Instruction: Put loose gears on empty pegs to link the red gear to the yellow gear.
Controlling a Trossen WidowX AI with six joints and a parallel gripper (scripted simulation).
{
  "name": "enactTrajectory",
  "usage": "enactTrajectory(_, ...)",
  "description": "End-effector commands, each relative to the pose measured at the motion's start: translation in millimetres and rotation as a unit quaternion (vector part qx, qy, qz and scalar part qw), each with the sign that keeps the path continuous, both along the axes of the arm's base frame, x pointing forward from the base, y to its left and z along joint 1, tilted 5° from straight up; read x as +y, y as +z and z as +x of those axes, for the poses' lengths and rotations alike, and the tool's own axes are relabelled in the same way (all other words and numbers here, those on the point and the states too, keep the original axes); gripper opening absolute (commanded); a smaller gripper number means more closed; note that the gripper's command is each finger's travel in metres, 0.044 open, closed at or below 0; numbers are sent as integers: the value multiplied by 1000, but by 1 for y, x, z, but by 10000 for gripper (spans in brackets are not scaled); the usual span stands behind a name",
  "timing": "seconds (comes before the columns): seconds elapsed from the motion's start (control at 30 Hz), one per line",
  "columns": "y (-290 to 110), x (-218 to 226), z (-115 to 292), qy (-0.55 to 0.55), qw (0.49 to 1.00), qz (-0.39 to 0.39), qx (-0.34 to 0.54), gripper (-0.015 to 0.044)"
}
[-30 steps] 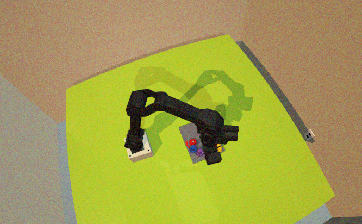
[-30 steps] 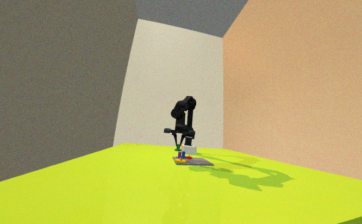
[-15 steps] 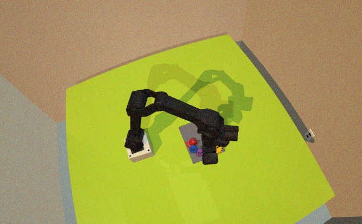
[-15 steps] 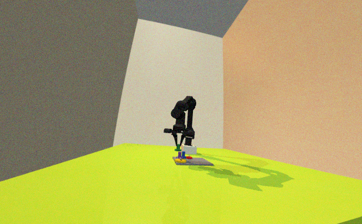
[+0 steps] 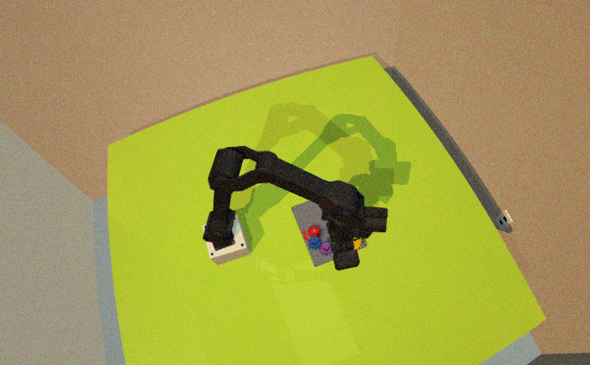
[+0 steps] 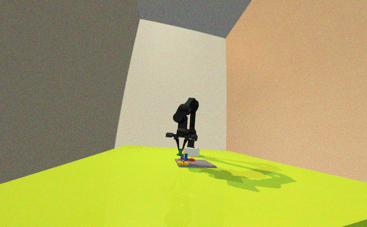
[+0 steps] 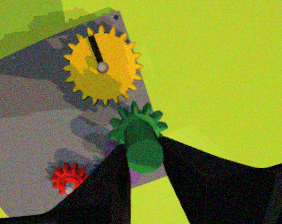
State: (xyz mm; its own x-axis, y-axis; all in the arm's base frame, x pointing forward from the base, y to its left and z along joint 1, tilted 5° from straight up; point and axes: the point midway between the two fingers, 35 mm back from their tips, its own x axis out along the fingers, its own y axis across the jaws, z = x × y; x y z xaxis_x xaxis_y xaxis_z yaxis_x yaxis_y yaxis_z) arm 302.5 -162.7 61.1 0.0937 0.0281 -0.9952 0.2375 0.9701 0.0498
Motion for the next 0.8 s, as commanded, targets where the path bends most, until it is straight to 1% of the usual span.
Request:
enactTrajectory(0.0,-7,0,1,11,1000,0,-1,0)
enactTrajectory(0.2,-14,1,2,-23,1000,4,0,0)
enactTrajectory(0.53,-29,2,3,-151,988,16,4,0)
enactTrajectory(0.67,-27,1,2,-206,978,21,6,0)
enactTrajectory(0.77,-28,1,3,-217,976,22,6,0)
